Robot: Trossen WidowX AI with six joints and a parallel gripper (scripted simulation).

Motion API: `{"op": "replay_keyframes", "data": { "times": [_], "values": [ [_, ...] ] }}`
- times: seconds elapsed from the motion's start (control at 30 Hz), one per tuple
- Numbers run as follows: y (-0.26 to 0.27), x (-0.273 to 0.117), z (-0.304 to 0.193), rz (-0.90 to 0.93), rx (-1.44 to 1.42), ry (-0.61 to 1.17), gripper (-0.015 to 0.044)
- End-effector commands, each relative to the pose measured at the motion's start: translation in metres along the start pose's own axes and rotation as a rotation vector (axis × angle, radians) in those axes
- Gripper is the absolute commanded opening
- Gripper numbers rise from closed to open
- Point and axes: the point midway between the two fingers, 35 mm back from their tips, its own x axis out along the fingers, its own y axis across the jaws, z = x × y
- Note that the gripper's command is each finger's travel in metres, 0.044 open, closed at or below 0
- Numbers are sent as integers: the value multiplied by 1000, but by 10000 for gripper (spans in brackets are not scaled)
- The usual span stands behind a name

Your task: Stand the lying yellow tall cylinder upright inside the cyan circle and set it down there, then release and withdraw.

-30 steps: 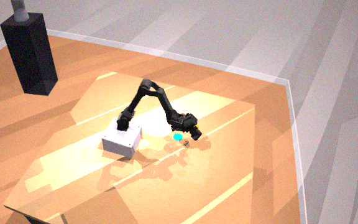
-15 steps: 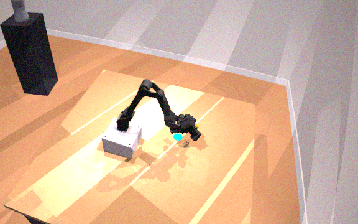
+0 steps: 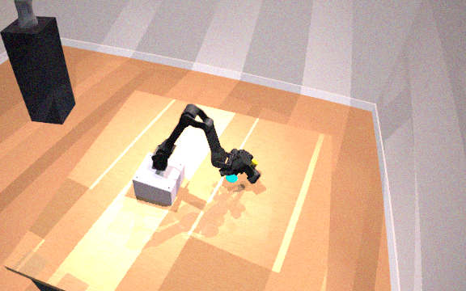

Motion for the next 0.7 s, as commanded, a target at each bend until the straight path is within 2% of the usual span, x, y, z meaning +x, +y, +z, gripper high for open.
{"op": "replay_keyframes", "data": {
  "times": [0.0,0.67],
  "values": [
    [1,-4,-1,9,2,-24,105],
    [8,-17,-1,44,-20,-116,105]
  ]
}}
